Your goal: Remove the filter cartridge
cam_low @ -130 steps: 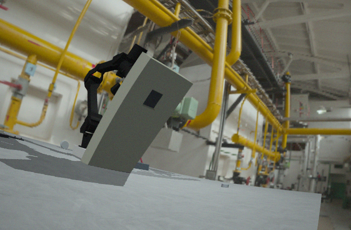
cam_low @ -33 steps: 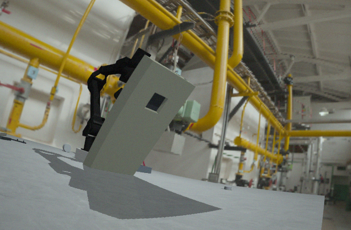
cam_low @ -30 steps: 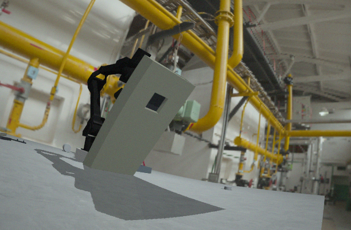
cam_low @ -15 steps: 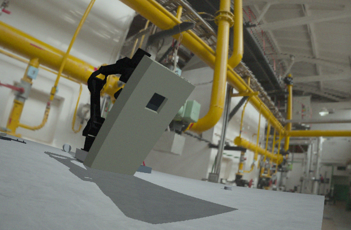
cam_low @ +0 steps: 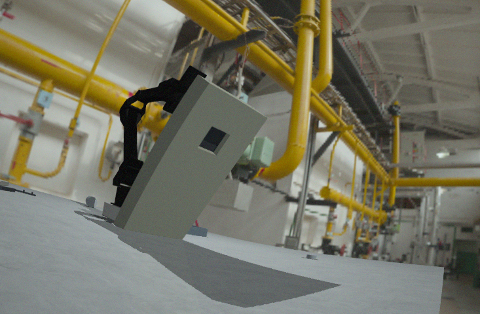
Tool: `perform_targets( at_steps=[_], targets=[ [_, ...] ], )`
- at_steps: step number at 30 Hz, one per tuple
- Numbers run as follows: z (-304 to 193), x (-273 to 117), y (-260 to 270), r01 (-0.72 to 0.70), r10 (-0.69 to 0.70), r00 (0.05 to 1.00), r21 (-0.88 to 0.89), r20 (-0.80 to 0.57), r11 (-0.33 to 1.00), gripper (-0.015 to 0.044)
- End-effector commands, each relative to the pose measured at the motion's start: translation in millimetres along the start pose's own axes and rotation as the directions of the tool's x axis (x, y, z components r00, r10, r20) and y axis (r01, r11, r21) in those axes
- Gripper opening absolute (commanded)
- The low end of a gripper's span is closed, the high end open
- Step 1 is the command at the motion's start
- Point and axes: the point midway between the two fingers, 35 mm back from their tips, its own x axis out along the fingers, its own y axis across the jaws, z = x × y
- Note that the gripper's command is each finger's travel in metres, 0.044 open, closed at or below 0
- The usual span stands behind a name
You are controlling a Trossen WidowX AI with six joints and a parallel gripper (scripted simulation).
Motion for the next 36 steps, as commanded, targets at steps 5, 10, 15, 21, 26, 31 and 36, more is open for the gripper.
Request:
perform_targets(
  at_steps=[5,10,15,21,26,31,36],
  targets=[
    [0.6,3.9,-1.1,0.003,-0.004,1.0,0.262,0.003,0.965,0.0],
    [0.6,4.3,-1.1,0.002,-0.004,1.0,0.424,0.003,0.905,0.0],
    [0.6,4.6,-1.1,0.002,-0.004,1.0,0.575,0.003,0.818,0.0],
    [0.6,4.9,-1.1,0.001,-0.004,1.0,0.732,0.003,0.681,0.0],
    [0.6,5.2,-1.1,0.0,-0.004,1.0,0.839,0.003,0.544,0.0],
    [0.6,5.4,-1.2,-0.001,-0.005,1.0,0.921,0.003,0.39,0.0],
    [0.6,5.5,-1.2,-0.002,-0.005,1.0,0.975,0.003,0.224,0.0]
  ],
)
